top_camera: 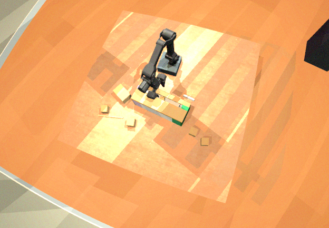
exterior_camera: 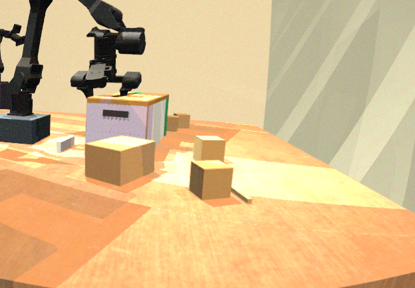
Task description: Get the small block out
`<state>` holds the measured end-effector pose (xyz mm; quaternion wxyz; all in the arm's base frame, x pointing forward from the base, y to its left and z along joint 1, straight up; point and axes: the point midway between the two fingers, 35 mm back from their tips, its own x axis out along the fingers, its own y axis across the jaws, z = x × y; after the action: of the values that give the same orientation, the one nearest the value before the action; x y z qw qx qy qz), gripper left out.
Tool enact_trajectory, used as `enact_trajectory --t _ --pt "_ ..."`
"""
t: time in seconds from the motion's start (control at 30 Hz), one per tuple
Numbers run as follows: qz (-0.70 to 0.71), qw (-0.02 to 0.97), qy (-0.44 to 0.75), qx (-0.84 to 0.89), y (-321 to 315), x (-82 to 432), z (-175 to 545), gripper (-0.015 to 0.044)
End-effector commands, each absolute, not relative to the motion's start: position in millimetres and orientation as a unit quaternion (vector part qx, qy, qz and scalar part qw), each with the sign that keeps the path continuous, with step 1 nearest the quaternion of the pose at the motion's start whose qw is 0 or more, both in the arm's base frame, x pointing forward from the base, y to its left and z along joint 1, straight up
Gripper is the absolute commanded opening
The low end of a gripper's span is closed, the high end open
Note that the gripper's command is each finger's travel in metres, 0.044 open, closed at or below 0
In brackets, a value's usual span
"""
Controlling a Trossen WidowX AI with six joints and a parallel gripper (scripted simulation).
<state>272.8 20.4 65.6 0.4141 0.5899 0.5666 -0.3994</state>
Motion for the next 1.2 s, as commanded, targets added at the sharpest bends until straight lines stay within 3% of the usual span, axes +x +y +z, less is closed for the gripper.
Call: enact_trajectory --t 0.0,1.17 --pt "-0.399 0.413 0.567 0.590 30.2 272.7 64.9 0.0400" --pt "-0.397 0.411 0.568 0.592 109.8 274.3 66.3 0.0400"
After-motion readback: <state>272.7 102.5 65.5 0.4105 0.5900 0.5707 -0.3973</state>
